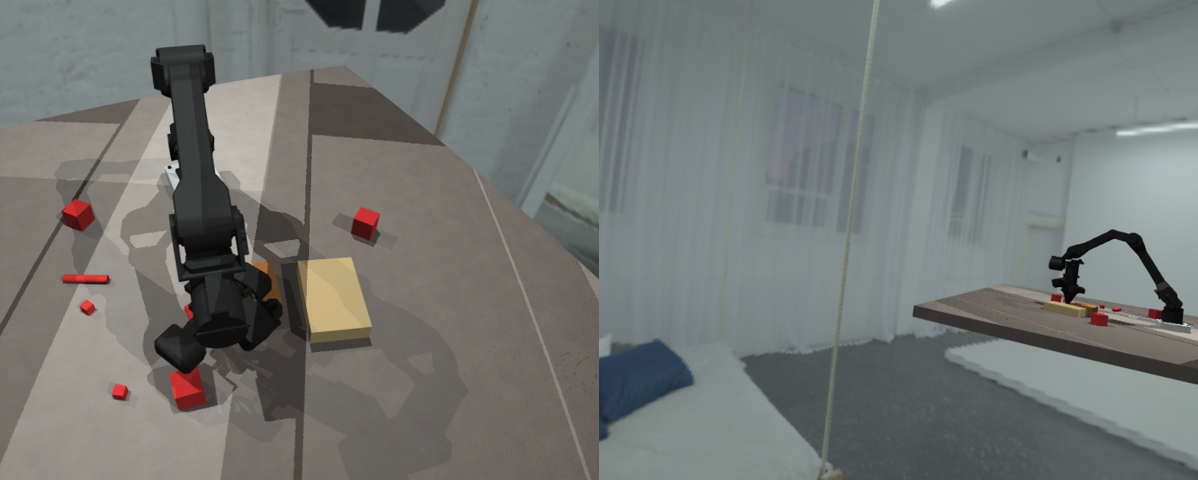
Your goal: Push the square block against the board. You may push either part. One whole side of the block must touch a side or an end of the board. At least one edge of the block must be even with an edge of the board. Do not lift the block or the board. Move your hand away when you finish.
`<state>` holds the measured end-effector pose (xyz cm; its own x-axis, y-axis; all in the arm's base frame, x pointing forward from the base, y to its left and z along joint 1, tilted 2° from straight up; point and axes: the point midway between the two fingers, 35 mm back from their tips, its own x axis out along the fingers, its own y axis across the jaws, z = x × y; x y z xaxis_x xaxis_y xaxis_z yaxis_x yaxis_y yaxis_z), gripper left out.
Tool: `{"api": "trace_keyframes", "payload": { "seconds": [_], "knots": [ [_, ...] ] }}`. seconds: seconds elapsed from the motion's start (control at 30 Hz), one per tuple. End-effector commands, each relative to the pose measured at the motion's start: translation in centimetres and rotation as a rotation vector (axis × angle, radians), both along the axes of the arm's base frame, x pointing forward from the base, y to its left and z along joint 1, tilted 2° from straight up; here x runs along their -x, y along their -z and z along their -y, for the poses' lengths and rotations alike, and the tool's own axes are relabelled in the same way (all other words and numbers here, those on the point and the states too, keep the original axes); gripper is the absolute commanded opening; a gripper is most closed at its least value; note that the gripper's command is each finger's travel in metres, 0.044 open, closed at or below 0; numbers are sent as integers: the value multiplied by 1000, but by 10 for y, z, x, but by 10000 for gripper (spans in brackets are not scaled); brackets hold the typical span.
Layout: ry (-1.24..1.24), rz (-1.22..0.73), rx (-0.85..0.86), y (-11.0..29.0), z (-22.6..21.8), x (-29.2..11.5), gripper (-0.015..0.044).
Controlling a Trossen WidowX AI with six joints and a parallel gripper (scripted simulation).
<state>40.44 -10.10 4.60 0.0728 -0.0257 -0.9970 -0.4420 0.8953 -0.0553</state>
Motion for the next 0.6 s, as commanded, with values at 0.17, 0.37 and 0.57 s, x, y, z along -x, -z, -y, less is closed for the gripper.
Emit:
{"api": "trace_keyframes", "payload": {
  "seconds": [0.17,0.37,0.57],
  "knots": [
    [-5,-2,-4,1,4,9,0],
    [-5,-3,-3,2,8,15,0],
    [-5,-3,-3,2,11,21,0]
  ]
}}
